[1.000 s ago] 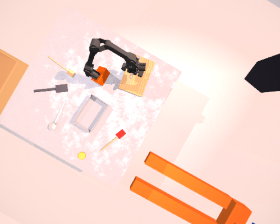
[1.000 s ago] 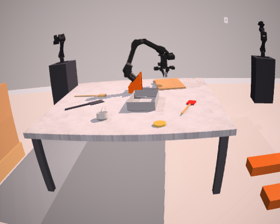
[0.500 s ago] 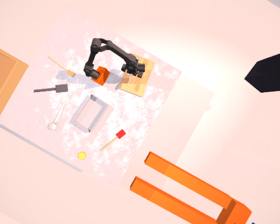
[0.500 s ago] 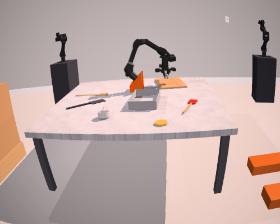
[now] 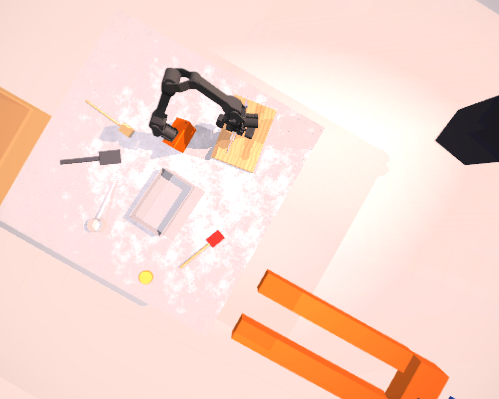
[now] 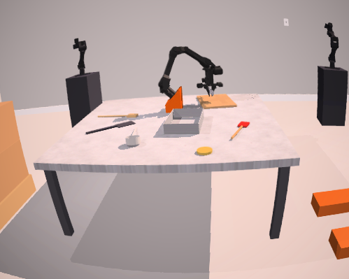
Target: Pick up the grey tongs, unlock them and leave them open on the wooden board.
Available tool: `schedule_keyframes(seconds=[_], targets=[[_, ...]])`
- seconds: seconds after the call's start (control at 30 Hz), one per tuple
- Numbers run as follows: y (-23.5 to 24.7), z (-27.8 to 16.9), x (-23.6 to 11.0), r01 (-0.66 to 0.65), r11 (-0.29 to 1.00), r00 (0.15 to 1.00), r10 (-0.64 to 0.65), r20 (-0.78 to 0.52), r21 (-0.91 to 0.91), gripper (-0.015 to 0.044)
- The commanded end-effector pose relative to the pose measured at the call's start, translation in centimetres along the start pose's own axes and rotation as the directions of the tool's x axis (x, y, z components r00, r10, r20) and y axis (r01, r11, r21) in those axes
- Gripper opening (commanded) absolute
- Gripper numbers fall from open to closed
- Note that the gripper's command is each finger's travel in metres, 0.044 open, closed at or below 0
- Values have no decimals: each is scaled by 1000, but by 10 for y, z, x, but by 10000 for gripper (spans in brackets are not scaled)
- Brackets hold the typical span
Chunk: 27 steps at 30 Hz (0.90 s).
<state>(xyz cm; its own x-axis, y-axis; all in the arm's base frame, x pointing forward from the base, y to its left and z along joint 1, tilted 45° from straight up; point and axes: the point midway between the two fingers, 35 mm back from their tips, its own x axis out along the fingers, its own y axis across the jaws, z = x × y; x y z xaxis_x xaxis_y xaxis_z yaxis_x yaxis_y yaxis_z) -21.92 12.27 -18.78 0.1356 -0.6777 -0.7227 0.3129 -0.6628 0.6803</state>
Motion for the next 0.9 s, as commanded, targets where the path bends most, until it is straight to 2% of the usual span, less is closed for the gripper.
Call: schedule_keyframes(seconds=[0.0,0.33,0.37,0.57,0.87], targets=[[0,0,0,0,1000,1000,0,0,0,165],[0,0,0,0,1000,1000,0,0,0,428],[0,0,0,0,1000,1000,0,0,0,440],[-7,14,-11,2,1000,1000,-2,1,0,440],[-19,89,-69,4,1000,1000,-4,6,1,440]])
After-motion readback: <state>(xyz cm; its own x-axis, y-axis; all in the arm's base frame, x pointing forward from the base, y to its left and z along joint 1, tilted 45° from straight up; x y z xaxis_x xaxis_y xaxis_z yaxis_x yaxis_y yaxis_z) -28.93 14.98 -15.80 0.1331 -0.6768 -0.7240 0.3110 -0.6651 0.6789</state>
